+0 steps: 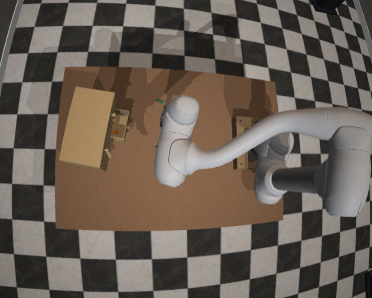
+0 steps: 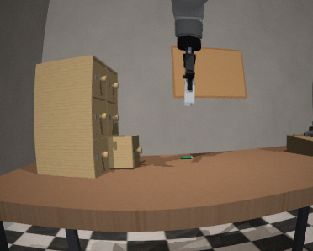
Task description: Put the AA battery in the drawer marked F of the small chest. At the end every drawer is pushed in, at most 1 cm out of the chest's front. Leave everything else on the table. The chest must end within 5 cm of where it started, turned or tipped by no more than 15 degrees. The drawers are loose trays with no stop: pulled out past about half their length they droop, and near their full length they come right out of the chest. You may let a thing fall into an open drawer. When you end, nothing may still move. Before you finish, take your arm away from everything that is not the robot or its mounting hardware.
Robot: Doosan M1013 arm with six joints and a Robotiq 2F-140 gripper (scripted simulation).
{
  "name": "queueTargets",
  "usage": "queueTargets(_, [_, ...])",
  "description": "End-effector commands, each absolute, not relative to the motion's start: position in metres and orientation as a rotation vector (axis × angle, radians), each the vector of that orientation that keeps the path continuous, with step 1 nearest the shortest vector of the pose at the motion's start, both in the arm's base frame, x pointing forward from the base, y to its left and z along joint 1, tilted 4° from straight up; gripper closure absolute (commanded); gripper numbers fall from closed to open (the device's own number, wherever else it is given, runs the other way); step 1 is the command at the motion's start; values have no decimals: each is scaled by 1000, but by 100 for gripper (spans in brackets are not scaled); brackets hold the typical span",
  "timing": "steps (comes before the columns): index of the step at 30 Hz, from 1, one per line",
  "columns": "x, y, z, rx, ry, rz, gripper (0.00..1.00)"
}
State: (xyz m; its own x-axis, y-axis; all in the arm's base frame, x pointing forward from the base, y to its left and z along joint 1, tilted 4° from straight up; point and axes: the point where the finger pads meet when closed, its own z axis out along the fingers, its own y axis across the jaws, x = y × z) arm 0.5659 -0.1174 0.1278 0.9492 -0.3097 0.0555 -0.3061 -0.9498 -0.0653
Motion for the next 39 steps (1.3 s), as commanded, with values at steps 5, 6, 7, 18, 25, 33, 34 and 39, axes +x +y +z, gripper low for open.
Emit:
queueTargets(5, [566,-117,129,-3041,478,-31,0])
queueTargets(6, [566,-117,129,-3040,478,-24,0])
queueTargets(7, [566,-117,130,-3040,478,-19,0])
queueTargets(18, [566,-117,130,-3038,477,3,0])
queueTargets(25, [566,-117,130,-3038,477,3,0])
queueTargets(33, [566,-117,130,-3038,477,3,0])
queueTargets(34, [566,-117,130,-3038,477,3,0])
queueTargets(39, [508,-120,175,-3038,477,3,0])
